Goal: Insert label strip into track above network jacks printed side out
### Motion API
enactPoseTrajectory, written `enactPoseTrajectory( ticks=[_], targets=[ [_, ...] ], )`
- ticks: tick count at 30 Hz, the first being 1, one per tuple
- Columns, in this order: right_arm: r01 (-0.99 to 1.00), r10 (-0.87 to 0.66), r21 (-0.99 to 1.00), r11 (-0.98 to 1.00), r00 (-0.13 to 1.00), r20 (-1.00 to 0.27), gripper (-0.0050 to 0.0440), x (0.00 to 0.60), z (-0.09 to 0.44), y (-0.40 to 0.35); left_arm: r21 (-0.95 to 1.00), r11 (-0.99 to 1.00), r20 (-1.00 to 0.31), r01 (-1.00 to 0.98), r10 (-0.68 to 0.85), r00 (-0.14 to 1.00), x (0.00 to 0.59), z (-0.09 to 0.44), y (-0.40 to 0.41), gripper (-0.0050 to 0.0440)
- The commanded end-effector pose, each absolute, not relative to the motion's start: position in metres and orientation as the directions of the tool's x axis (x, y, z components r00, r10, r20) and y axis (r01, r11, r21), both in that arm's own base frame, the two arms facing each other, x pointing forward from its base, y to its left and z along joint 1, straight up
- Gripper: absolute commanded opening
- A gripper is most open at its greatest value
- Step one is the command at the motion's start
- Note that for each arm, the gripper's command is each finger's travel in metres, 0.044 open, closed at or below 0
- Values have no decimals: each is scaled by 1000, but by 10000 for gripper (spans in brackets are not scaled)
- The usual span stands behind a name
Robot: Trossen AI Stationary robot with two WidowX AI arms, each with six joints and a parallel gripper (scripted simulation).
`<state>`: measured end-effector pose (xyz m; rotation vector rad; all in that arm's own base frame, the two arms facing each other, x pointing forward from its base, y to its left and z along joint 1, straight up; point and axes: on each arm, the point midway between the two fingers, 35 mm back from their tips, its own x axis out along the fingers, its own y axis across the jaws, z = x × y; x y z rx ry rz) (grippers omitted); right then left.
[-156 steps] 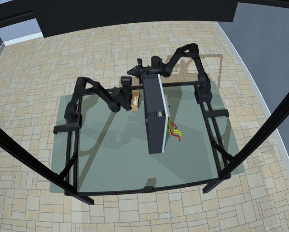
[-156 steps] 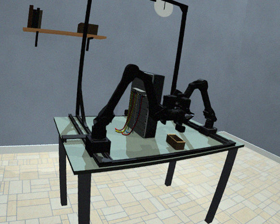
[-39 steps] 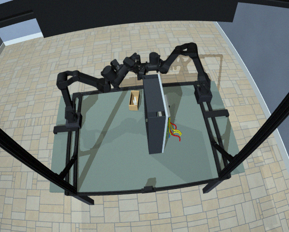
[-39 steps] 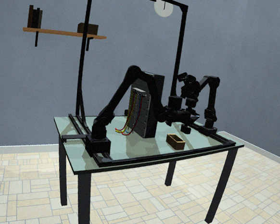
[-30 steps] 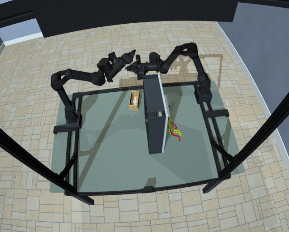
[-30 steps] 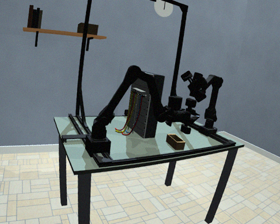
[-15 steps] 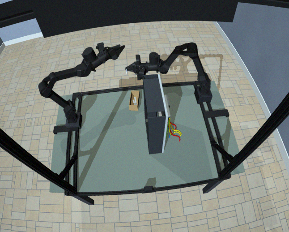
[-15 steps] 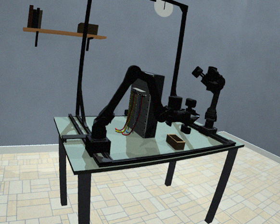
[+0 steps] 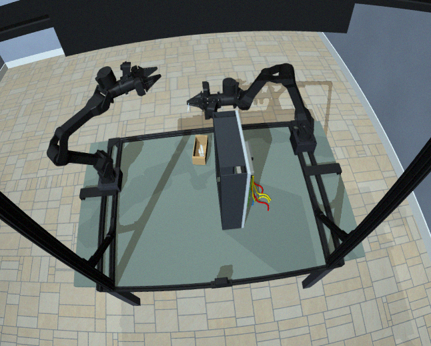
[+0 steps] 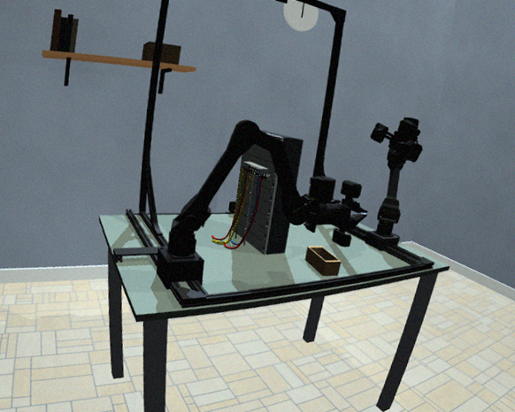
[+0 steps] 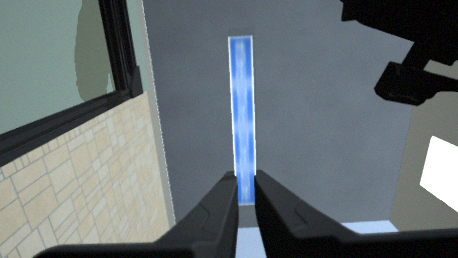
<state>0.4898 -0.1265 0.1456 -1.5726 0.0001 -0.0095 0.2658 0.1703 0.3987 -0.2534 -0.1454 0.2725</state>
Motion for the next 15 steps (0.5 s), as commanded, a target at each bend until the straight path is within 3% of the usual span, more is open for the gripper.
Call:
enactPoseTrajectory(
  ticks=[1, 15],
  targets=[
    [28, -5, -1000, -11, 1000, 28, -50, 492, 156, -128, -164, 968, 78, -187, 202, 976, 224, 407, 146, 440],
    [28, -5, -1000, -11, 1000, 28, -50, 492, 156, -128, -30, 997, 11, -64, 65, 998, 168, 391, 72, 440]
  ],
)
